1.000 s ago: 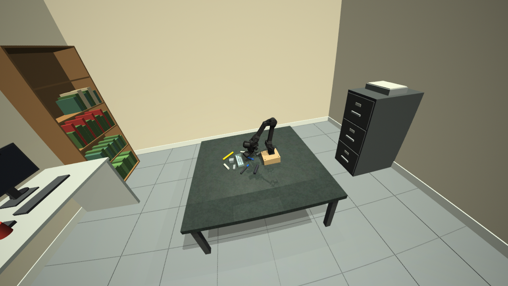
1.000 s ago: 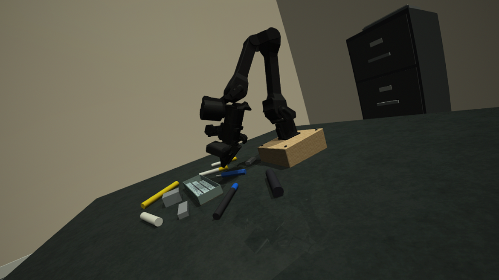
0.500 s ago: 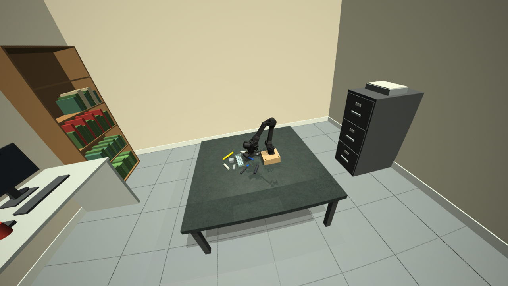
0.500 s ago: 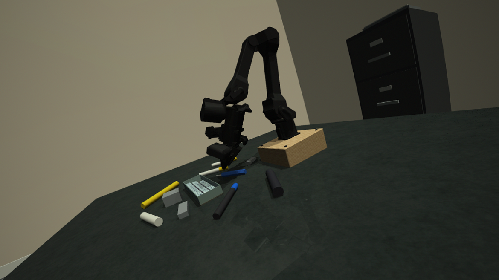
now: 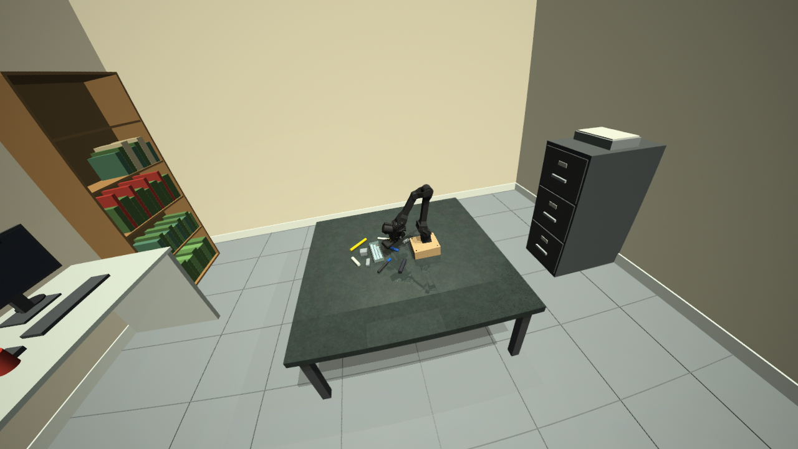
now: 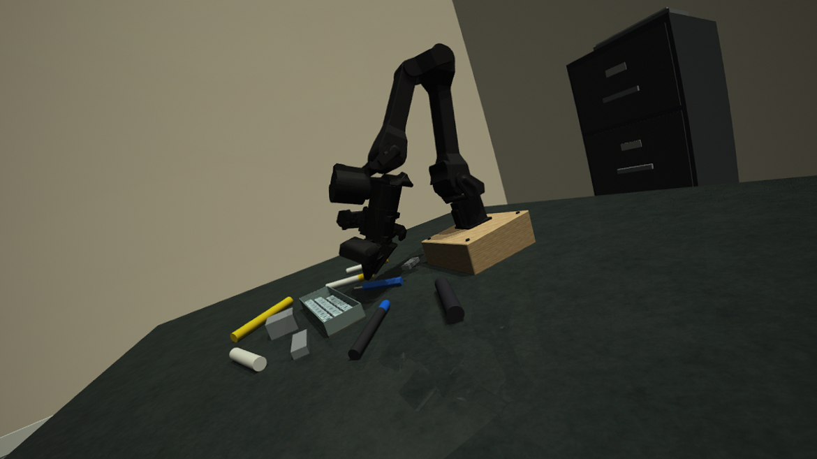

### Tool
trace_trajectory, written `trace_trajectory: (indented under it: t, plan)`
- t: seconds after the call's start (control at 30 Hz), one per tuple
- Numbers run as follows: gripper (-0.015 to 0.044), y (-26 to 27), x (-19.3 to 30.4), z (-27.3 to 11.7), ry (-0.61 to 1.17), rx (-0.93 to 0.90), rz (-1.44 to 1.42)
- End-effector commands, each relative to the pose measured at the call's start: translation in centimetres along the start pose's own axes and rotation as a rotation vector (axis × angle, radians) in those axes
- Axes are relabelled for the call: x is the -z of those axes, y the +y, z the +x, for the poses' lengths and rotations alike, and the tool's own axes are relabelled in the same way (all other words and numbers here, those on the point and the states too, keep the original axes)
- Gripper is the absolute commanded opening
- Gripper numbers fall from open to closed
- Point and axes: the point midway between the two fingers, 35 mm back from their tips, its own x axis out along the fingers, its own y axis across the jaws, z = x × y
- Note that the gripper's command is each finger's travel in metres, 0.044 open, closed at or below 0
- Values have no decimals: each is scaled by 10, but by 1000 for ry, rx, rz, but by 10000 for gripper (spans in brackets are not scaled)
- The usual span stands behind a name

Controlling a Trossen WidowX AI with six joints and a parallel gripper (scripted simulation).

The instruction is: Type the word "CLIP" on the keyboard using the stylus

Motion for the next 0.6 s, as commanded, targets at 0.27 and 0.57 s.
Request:
trace_trajectory:
  t: [0.27, 0.57]
  plan:
    - [150, -2, 5, 6, 5, 10, -8]
    - [150, -2, 7, 9, 5, 10, -8]
